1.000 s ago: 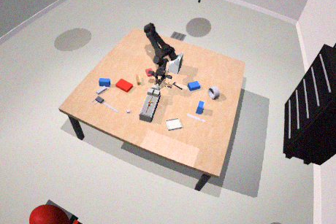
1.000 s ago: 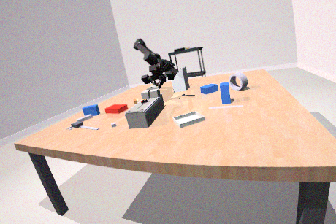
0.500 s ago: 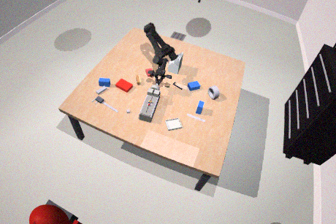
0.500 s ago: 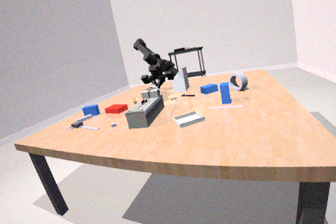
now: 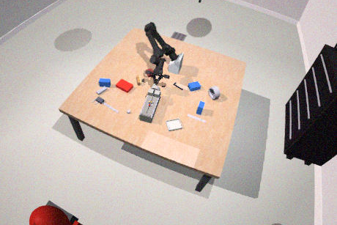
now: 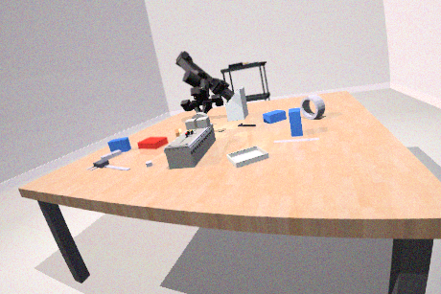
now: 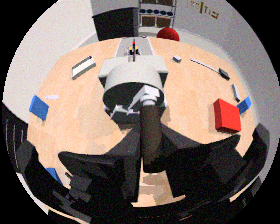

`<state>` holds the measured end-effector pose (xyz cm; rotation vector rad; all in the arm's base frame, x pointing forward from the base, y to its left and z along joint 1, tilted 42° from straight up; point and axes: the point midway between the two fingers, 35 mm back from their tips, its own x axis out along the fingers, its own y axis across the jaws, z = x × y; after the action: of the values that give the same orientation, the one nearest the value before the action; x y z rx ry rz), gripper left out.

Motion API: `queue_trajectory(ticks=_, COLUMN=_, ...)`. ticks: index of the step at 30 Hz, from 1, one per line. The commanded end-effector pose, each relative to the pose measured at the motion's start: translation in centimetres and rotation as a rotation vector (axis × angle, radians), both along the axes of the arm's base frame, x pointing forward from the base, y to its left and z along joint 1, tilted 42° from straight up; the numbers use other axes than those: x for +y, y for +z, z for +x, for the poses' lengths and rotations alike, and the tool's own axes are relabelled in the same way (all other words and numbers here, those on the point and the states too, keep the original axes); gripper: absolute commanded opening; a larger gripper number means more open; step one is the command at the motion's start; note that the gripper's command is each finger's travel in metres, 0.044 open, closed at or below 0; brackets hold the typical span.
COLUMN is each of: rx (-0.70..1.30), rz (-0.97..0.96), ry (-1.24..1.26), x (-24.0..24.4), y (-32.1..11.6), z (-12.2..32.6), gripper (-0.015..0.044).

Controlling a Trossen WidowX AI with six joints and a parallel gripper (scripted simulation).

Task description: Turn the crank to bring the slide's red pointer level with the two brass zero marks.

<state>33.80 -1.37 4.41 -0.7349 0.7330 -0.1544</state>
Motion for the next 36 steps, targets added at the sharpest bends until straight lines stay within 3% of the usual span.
queue_trajectory(ticks=1, rx=-0.003, rz=-0.004, ry=-0.001, x=-0.9, y=0.2, z=0.1, gripper=0.0)
queue_trajectory(ticks=36, rx=-0.002, rz=-0.007, ry=-0.001, x=-3.4, y=-4.8, z=0.2, gripper=0.0)
